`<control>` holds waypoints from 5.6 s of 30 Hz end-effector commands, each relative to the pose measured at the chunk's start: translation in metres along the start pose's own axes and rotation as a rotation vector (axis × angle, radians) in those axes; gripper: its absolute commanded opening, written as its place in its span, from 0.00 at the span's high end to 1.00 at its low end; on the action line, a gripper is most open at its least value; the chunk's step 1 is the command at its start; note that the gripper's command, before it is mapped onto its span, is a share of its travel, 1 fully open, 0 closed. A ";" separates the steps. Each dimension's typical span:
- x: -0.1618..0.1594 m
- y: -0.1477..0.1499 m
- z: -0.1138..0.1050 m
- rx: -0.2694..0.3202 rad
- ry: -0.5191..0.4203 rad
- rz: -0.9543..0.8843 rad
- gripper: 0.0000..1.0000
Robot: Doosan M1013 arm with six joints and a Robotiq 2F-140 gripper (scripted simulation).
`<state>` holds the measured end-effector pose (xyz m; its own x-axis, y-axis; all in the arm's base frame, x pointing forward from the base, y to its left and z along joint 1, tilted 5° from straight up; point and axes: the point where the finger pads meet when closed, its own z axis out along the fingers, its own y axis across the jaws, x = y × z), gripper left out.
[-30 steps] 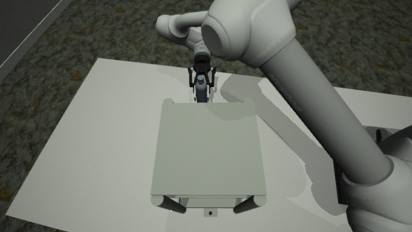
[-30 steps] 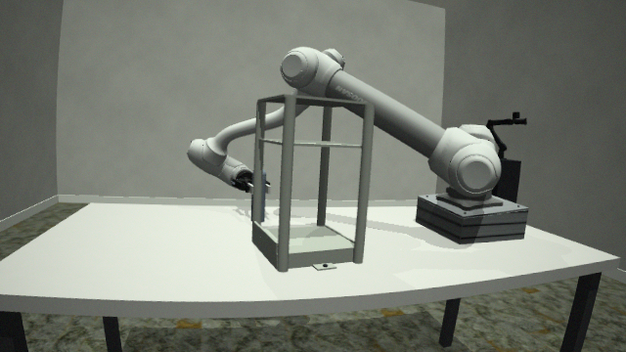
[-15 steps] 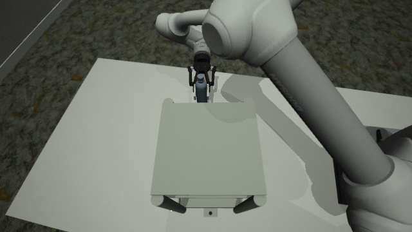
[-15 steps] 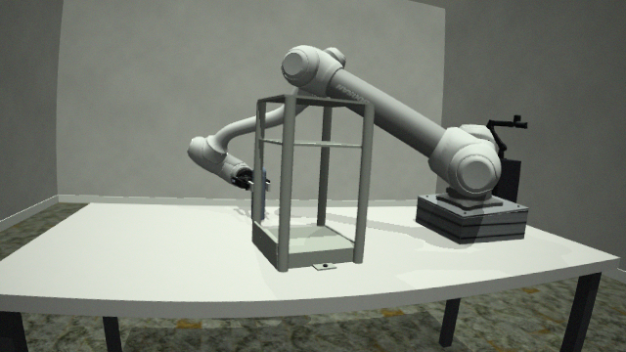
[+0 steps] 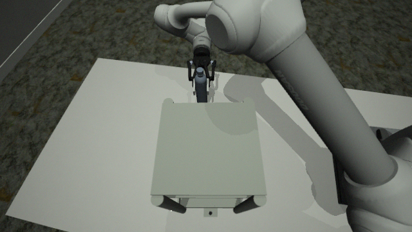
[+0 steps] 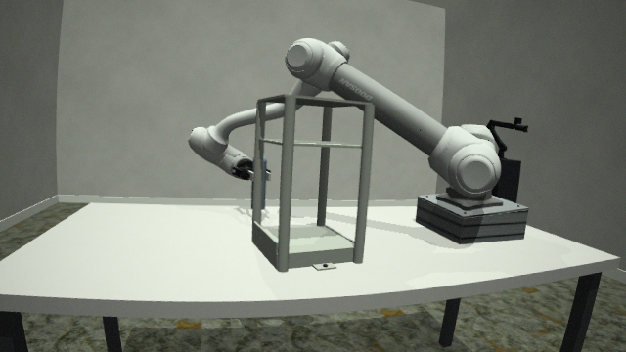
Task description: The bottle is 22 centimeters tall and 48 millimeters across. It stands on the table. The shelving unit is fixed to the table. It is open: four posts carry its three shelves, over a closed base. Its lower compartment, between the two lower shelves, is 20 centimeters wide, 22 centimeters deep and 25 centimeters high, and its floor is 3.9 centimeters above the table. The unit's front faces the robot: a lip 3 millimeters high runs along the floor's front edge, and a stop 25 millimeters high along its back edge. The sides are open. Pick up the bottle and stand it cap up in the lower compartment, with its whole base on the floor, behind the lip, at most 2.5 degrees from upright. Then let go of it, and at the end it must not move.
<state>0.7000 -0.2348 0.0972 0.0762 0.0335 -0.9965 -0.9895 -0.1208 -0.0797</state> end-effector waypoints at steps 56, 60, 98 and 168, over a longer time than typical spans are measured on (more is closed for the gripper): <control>-0.014 0.000 0.040 0.000 0.000 0.000 1.00; -0.014 0.000 0.051 0.000 0.000 0.000 1.00; -0.014 0.000 0.133 0.000 0.000 0.000 1.00; -0.014 0.032 0.175 0.000 0.000 0.000 1.00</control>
<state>0.6469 -0.0734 0.1128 0.0760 0.0334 -0.9965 -0.9895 -0.1208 -0.0796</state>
